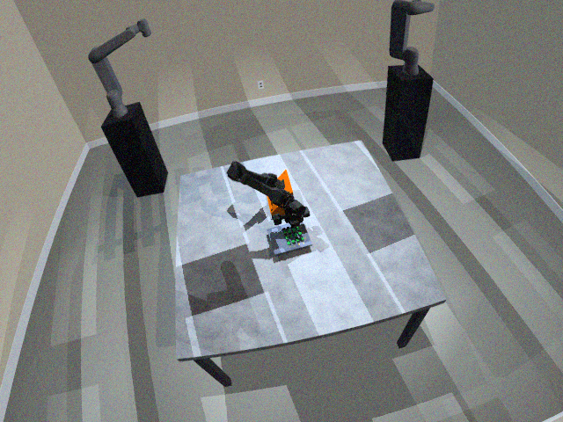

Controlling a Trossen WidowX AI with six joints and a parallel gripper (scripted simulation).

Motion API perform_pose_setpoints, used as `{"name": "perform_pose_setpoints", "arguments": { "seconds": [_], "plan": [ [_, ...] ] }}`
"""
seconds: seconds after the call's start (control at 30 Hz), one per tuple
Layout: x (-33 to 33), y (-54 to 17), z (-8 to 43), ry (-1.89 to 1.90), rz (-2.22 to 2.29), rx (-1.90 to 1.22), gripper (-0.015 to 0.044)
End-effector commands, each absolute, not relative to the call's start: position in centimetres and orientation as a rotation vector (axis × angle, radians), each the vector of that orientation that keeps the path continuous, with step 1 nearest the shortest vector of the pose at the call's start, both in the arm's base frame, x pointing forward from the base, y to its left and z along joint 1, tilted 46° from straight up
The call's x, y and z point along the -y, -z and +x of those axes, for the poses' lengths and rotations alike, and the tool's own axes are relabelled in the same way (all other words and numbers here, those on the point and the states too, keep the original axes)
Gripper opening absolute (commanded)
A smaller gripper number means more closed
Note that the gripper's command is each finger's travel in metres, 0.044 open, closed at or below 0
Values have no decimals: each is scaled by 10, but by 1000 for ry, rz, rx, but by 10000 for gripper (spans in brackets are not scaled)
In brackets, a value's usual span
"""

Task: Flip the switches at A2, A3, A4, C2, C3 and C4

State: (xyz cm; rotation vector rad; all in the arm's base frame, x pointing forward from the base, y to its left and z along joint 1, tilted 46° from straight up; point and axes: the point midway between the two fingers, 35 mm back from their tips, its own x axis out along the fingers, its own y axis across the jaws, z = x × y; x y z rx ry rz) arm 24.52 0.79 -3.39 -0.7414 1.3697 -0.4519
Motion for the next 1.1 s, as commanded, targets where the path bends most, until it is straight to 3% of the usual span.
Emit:
{"name": "perform_pose_setpoints", "arguments": {
  "seconds": [0.0, 0.43, 1.07],
  "plan": [
    [-6, 35, 244, 453, -751, -1372, 0],
    [-52, -11, 236, 462, -745, -1397, 0],
    [-10, -4, 243, 453, -751, -1372, 0]
  ]
}}
